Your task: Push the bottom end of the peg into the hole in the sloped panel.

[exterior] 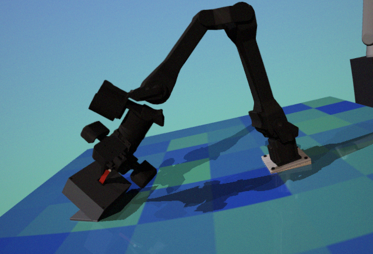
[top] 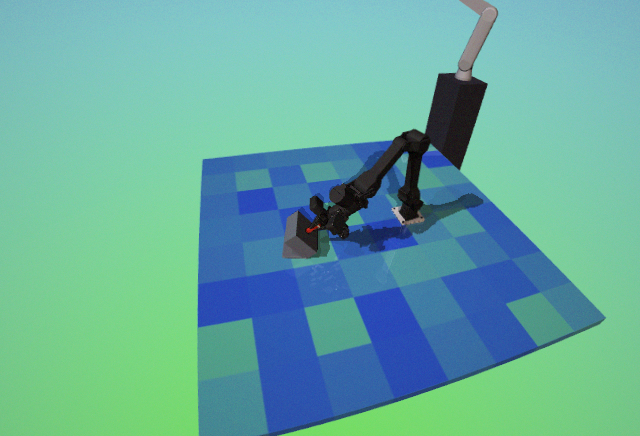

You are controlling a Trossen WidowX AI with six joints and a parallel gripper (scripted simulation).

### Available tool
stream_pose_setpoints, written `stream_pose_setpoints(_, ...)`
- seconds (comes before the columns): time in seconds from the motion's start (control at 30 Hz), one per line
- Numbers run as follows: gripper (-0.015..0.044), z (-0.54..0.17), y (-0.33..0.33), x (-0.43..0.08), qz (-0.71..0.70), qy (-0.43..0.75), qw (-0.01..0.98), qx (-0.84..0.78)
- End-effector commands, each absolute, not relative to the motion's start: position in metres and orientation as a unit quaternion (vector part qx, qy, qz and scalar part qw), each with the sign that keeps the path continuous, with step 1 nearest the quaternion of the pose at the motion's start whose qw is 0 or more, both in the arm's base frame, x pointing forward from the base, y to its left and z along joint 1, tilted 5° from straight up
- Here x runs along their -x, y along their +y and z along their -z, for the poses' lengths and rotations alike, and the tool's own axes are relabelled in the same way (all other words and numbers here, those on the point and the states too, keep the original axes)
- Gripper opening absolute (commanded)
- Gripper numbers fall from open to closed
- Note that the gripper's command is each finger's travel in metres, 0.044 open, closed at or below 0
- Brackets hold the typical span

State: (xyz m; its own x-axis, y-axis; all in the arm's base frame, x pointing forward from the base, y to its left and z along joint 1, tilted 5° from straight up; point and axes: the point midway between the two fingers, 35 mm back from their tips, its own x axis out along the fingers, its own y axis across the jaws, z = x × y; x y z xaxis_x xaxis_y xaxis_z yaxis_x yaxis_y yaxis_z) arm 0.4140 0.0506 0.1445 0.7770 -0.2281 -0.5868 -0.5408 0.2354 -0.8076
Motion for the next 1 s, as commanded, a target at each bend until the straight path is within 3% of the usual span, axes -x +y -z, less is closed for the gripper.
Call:
stream_pose_setpoints(0.0, 0.0, -0.1449, 0.0509, -0.4157, -0.11, 0.313, 0.72, 0.609)
stream_pose_setpoints(0.43, 0.0, -0.144, 0.0503, -0.4153, -0.108, 0.316, 0.72, 0.609)
stream_pose_setpoints(0.97, 0.042, -0.1456, 0.0511, -0.4135, -0.109, 0.316, 0.72, 0.609)
